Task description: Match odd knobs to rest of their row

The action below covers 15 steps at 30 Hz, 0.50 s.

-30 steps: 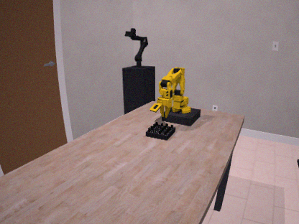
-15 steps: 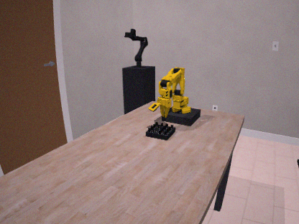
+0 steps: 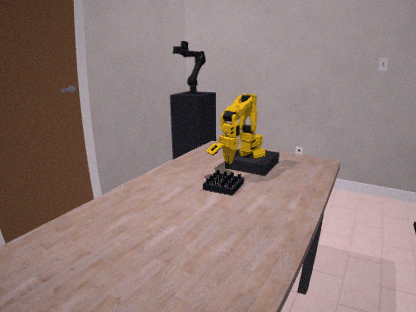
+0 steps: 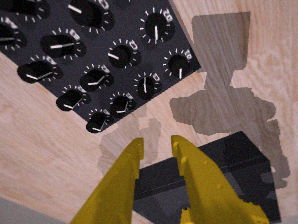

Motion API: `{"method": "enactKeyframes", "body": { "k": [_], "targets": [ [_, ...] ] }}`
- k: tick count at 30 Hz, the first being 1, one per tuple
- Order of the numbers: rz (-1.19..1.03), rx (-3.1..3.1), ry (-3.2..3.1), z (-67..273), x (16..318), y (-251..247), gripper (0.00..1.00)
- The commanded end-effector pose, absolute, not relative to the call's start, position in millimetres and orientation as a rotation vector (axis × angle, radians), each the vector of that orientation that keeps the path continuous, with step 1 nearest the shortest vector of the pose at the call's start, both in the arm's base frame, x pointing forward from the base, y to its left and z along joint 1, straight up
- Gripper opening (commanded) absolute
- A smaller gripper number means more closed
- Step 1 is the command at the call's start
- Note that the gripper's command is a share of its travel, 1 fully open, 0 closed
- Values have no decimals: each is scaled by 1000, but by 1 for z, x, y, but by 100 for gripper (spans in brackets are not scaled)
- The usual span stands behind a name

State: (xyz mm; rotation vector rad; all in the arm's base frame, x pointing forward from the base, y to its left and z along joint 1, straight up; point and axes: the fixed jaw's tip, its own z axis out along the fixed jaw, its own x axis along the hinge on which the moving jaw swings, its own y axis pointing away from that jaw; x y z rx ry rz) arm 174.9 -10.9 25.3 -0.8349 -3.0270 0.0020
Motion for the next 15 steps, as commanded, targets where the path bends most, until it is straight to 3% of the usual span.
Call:
{"method": "enactKeyframes", "body": {
  "k": [1, 15],
  "targets": [
    [0, -865, -3021, 25, 175, -13, 10],
    [0, -865, -3021, 25, 189, -14, 10]
  ]
}}
